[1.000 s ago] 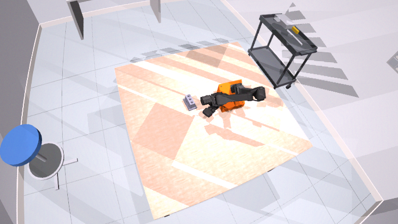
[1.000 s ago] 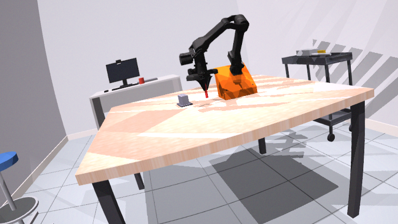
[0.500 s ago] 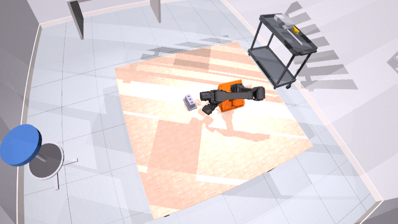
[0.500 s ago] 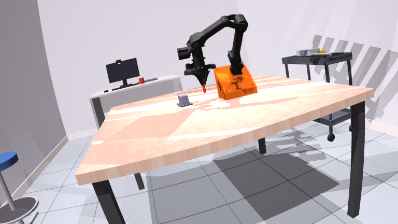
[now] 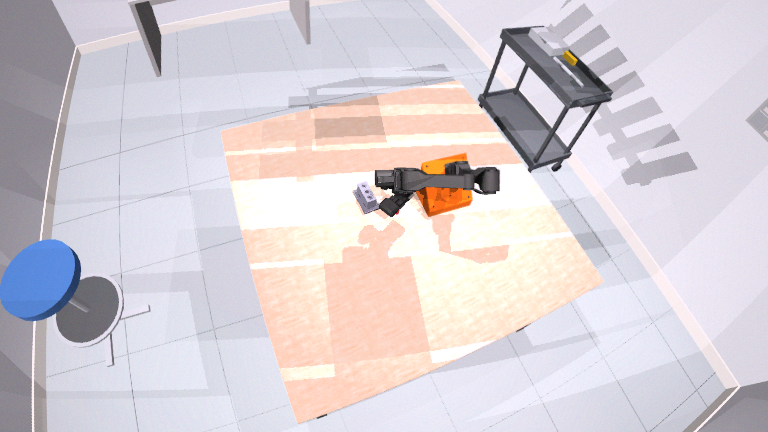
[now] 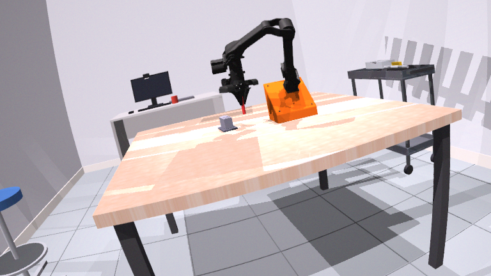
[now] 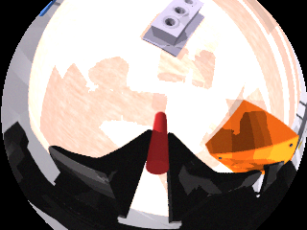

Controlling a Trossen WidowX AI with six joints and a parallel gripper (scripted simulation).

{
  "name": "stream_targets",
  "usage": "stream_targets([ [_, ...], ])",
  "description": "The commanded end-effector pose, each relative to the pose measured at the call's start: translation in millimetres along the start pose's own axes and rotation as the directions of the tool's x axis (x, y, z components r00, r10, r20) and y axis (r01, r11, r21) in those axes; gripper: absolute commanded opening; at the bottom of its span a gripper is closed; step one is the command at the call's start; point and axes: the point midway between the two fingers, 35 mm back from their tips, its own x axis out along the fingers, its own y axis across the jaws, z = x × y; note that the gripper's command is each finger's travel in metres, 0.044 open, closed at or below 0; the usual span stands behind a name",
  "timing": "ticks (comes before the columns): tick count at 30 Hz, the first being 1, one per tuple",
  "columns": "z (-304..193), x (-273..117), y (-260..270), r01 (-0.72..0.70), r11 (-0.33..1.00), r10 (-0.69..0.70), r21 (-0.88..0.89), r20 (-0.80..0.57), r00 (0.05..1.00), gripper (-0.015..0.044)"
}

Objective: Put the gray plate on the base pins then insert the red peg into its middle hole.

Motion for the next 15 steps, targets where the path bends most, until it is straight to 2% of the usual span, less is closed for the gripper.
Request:
stream_targets([
  [1,13,-1,2,0.002,1.0,-0.002,0.0,0.007,1.0,0.0],
  [15,56,-3,6,0.003,1.0,-0.003,-0.001,0.01,1.0,0.0],
])
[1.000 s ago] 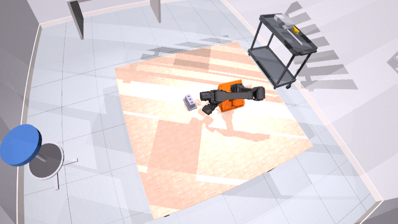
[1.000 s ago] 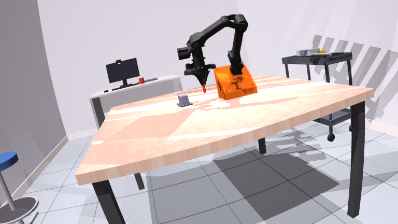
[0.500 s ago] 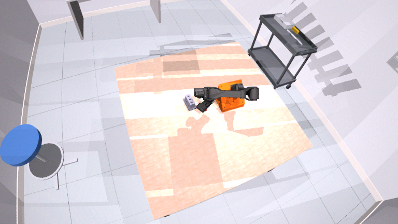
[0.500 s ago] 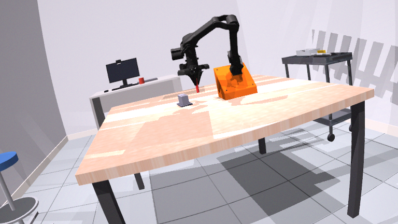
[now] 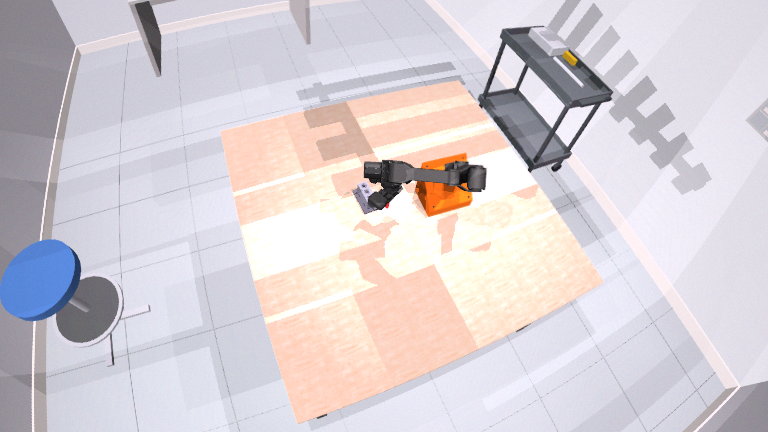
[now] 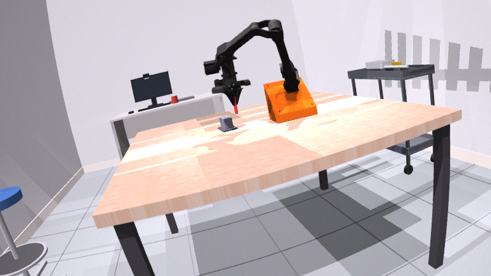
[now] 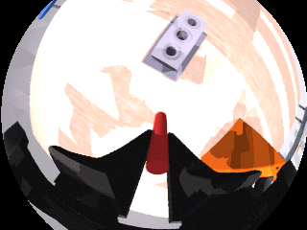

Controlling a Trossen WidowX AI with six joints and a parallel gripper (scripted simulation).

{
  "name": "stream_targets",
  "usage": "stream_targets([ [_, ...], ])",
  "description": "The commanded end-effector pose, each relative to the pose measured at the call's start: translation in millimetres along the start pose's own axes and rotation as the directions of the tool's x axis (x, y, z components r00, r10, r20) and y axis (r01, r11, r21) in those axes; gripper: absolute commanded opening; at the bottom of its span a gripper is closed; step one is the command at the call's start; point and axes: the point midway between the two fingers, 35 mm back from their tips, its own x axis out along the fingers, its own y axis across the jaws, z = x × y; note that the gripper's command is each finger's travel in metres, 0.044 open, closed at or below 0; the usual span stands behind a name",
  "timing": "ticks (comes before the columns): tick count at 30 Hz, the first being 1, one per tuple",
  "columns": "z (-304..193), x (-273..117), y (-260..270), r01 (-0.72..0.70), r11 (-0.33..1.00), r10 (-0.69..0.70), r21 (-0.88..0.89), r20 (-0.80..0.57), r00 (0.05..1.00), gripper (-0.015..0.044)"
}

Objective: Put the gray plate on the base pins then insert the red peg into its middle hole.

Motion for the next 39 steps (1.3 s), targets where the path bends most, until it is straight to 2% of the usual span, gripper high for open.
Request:
stream_targets([
  [1,14,-1,0,0.002,1.0,-0.002,0.001,0.005,1.0,0.0],
  [31,108,4,-14,-0.006,1.0,0.006,-0.001,-0.006,1.0,0.0],
  [39,110,4,-15,-0.006,1.0,0.006,-0.001,-0.007,1.0,0.0],
])
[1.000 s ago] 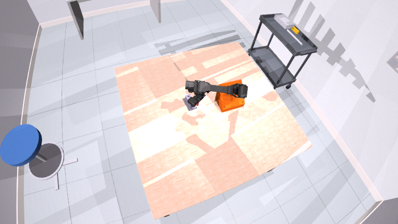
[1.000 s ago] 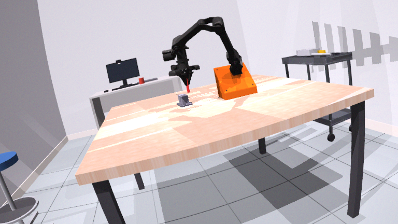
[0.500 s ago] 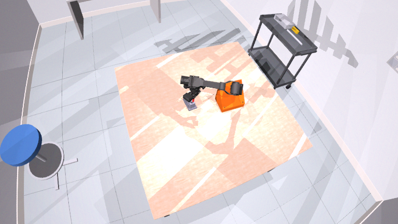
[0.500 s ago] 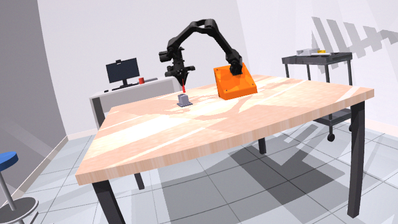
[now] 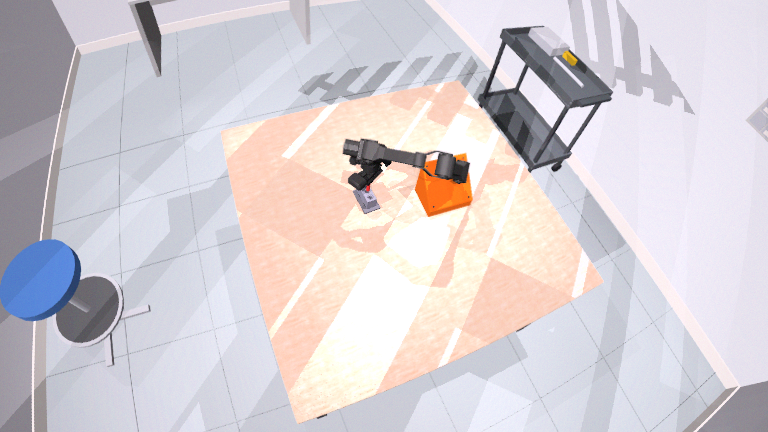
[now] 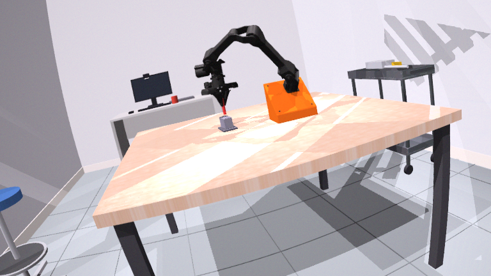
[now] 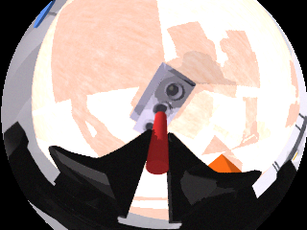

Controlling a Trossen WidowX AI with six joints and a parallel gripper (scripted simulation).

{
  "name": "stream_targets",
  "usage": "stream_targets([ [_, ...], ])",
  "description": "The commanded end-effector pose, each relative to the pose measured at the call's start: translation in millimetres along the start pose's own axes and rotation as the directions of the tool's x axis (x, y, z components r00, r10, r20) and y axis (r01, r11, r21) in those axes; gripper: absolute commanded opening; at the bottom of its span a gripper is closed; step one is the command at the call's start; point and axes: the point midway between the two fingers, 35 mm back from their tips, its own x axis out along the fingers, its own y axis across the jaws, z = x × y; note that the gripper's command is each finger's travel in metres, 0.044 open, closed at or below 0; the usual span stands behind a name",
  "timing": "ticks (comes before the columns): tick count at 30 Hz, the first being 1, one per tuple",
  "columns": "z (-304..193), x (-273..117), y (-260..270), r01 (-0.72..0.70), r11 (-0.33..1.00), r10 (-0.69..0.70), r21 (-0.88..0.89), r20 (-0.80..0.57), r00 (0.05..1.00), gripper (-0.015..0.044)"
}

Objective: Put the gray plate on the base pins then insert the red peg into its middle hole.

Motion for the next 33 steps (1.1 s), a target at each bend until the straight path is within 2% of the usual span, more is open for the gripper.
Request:
stream_targets([
  [1,2.0,-0.8,-0.8,0.003,1.0,-0.003,-0.002,0.003,1.0,0.0],
  [33,2.5,-0.9,0.8,-0.002,1.0,0.002,-0.003,0.003,1.0,0.0],
])
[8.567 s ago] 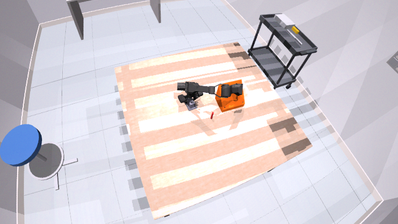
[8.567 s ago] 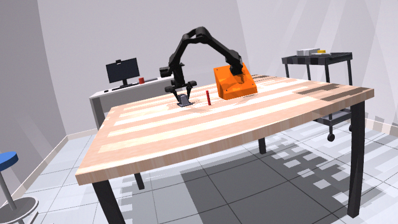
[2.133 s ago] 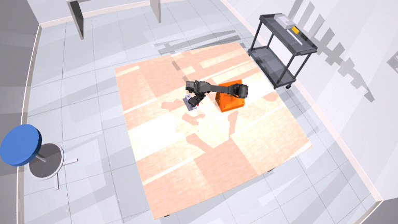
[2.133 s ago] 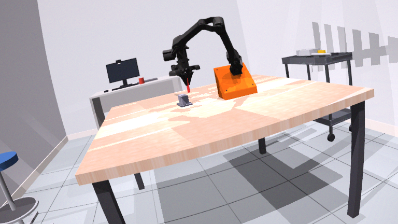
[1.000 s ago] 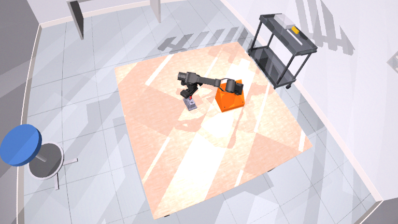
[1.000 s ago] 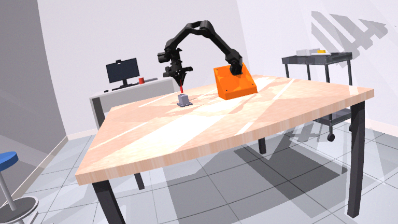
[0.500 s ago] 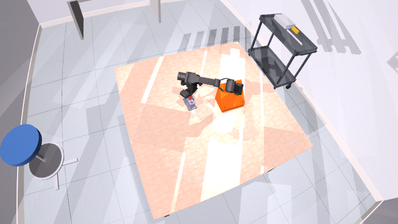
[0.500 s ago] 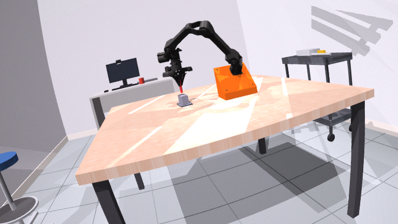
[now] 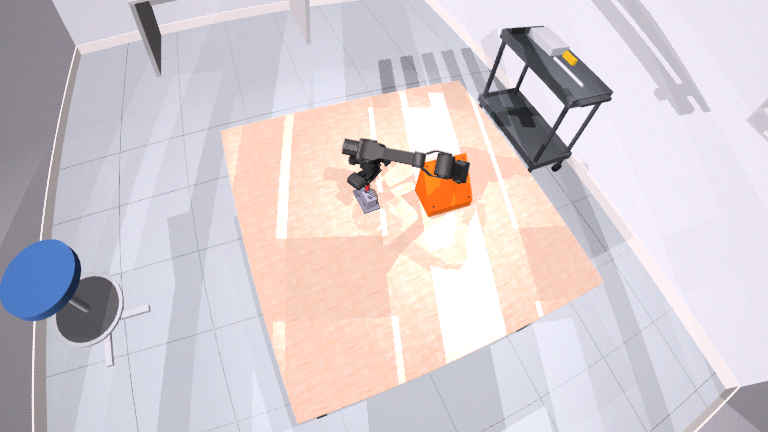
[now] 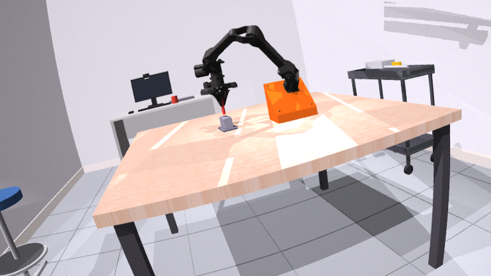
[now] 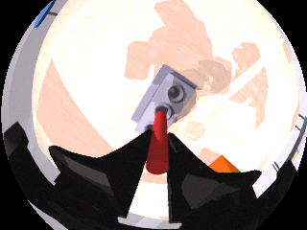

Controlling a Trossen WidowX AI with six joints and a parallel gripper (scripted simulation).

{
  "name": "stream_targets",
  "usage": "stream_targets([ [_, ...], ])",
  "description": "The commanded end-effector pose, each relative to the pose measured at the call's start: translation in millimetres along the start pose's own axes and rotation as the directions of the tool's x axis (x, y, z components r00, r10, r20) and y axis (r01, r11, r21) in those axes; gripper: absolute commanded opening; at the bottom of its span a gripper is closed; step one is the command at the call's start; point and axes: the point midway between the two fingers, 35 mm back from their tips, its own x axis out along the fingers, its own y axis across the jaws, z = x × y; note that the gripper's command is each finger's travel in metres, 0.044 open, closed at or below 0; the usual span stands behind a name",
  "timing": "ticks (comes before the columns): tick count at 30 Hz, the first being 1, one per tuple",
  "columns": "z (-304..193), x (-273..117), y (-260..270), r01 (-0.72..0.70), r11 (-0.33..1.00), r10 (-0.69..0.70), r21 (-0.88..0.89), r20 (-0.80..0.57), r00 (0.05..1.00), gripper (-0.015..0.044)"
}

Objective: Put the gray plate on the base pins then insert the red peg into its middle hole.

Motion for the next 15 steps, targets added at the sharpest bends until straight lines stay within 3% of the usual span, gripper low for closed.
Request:
stream_targets([
  [1,-0.1,0.0,-1.7,0.0,1.0,0.0,0.0,0.0,1.0,0.0],
  [15,1.1,-0.1,-2.4,0.0,1.0,0.0,0.0,0.0,1.0,0.0],
])
